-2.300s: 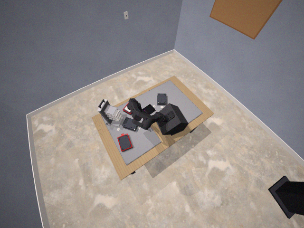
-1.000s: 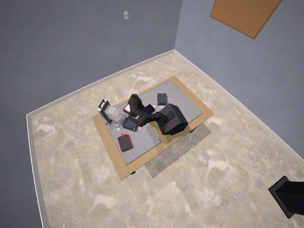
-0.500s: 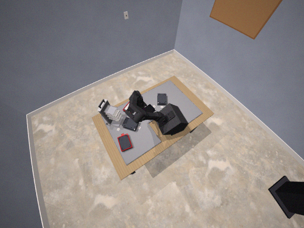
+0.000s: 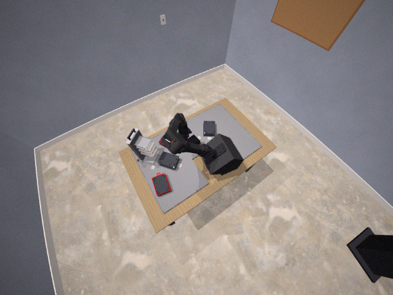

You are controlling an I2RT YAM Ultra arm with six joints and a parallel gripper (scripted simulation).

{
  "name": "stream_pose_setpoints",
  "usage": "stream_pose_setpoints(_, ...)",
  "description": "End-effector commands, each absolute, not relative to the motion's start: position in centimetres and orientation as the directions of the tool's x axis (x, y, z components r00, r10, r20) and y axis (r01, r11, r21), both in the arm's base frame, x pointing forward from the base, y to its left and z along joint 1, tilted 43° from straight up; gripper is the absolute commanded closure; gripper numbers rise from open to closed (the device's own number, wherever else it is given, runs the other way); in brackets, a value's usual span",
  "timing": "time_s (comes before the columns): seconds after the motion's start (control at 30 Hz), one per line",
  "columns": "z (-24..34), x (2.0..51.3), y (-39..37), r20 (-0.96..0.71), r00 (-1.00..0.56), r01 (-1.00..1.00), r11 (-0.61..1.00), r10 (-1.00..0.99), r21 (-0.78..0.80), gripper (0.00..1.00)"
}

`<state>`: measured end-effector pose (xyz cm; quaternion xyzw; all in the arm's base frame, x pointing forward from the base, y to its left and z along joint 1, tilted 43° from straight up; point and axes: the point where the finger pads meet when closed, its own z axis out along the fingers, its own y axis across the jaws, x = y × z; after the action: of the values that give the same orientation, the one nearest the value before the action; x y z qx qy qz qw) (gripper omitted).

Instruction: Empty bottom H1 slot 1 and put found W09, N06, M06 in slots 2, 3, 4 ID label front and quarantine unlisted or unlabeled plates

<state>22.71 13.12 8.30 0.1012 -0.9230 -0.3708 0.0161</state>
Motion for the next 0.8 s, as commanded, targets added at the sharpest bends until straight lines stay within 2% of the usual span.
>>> stream_pose_setpoints(0.0, 8.2, 24.9, 12.4, -0.104, -0.977, -0.206, 0.703, -0.186, 0.681, 1.0)
stream_pose_setpoints(0.43, 5.7, 27.6, 9.7, -0.119, -0.979, -0.203, 0.715, -0.166, 0.669, 1.0)
stream_pose_setpoints(0.53, 5.6, 26.6, 9.7, -0.129, -0.981, -0.194, 0.717, -0.145, 0.669, 1.0)
stream_pose_setpoints(0.77, 4.1, 28.9, 7.9, -0.135, -0.98, -0.198, 0.723, -0.146, 0.662, 1.0)
